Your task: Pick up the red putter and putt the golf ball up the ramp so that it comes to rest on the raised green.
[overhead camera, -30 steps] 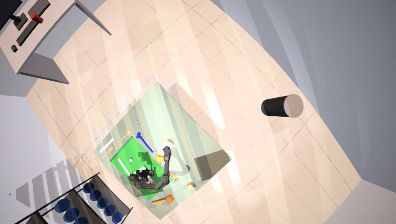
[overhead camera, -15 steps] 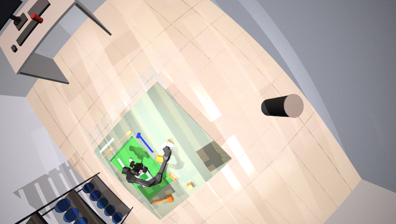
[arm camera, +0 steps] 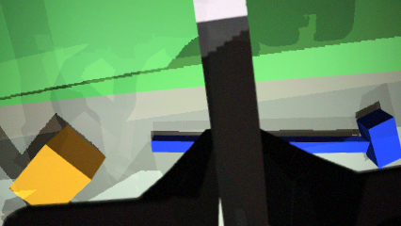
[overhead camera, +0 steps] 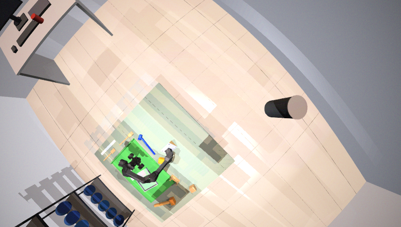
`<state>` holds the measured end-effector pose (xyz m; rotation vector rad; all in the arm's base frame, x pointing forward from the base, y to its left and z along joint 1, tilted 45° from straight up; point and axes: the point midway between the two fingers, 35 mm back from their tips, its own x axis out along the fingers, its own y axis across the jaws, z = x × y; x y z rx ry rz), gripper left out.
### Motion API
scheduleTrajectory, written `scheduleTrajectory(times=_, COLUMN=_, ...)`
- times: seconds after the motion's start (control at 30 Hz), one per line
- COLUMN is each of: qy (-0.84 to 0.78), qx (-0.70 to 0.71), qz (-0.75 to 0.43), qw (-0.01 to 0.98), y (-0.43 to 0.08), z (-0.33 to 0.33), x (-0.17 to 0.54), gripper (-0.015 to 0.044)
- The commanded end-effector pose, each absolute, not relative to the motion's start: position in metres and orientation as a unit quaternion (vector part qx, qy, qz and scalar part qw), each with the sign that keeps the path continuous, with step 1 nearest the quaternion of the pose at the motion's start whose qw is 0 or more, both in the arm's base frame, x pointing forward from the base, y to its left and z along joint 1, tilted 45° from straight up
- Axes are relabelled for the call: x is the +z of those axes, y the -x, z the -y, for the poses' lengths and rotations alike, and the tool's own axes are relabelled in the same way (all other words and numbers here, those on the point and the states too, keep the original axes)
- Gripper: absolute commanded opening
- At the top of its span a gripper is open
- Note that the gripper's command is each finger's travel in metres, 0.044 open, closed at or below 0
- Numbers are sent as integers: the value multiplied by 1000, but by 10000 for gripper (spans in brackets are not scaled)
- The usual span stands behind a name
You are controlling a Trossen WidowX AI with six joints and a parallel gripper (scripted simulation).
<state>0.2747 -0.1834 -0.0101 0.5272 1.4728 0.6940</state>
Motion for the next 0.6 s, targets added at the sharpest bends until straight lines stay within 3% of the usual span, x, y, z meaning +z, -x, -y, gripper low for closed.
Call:
scheduleTrajectory(times=0.0, qy=-265, qx=266, qz=-666, qw=644, y=-267, z=204, x=-28, gripper=0)
scheduleTrajectory(times=0.57, qy=-302, qx=228, qz=-685, qw=623, y=-255, z=207, x=-64, gripper=0)
